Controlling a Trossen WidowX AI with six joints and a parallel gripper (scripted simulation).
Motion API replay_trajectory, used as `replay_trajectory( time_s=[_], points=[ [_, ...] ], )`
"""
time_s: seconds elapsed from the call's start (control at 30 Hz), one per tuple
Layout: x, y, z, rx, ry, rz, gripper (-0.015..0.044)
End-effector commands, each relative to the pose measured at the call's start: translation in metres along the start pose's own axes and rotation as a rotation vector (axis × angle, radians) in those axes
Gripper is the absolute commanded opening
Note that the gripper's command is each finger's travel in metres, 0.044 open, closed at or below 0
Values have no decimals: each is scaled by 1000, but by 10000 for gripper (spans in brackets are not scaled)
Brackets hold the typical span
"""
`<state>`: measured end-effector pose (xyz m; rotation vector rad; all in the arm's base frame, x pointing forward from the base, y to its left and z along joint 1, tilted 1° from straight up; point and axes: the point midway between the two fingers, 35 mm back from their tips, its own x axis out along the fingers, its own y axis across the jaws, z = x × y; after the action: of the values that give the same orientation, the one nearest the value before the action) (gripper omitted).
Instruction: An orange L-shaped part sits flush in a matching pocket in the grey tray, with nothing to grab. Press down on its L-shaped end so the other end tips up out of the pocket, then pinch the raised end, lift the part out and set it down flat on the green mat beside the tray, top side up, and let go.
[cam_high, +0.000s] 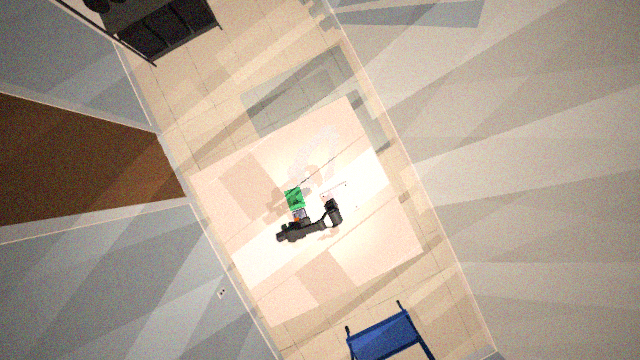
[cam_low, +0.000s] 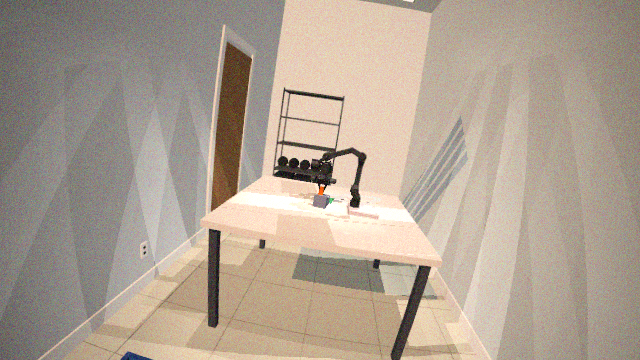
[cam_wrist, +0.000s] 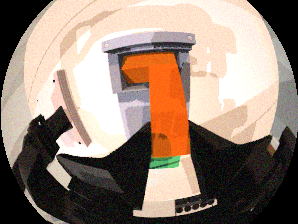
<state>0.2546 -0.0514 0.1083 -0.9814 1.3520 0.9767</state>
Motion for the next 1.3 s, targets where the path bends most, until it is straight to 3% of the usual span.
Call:
replay_trajectory(
  time_s=[0.0,1.27],
  points=[
    [-9,-2,1,-3,-8,-10,0],
    [-56,-1,-1,-3,-8,-10,0]
  ],
)
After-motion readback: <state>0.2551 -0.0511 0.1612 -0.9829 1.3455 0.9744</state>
